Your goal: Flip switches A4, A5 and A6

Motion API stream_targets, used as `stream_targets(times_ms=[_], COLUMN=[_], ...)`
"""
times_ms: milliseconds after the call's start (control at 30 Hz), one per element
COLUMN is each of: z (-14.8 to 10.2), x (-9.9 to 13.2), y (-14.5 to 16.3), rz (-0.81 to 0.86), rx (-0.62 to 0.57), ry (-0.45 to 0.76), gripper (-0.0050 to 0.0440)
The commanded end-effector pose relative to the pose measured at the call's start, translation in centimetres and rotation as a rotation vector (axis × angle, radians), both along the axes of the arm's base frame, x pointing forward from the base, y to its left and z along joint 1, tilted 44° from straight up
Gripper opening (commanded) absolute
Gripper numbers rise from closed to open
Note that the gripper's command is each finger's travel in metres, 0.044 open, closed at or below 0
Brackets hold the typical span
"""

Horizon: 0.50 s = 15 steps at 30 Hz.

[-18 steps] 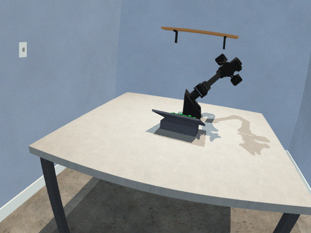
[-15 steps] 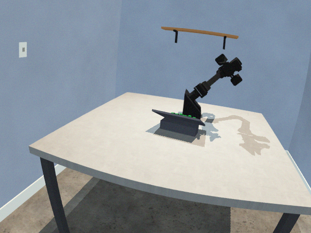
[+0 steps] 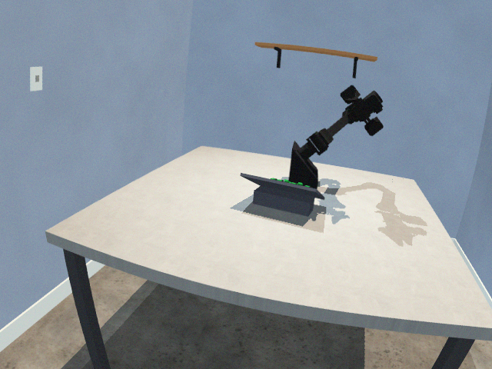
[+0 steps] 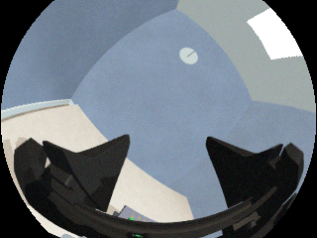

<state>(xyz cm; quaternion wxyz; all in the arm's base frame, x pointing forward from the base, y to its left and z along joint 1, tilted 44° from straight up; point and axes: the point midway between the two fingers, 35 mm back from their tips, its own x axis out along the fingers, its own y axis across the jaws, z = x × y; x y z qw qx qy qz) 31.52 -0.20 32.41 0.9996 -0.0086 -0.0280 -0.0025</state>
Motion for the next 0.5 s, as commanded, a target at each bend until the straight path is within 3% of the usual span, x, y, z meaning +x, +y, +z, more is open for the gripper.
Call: stream_targets(times_ms=[0, 200, 433, 467], z=[-1.1, -11.6, -22.2, -22.2], x=[0.7, 4.3, 3.5, 3.5], y=[-0.1, -1.4, -2.8, -2.8], rz=[0.011, 0.113, 0.239, 0.239], rx=[-0.004, 0.052, 0.307, 0.307], ry=[0.051, 0.493, 0.940, 0.940], gripper=[0.0352, 0.0208, 0.0040, 0.0040])
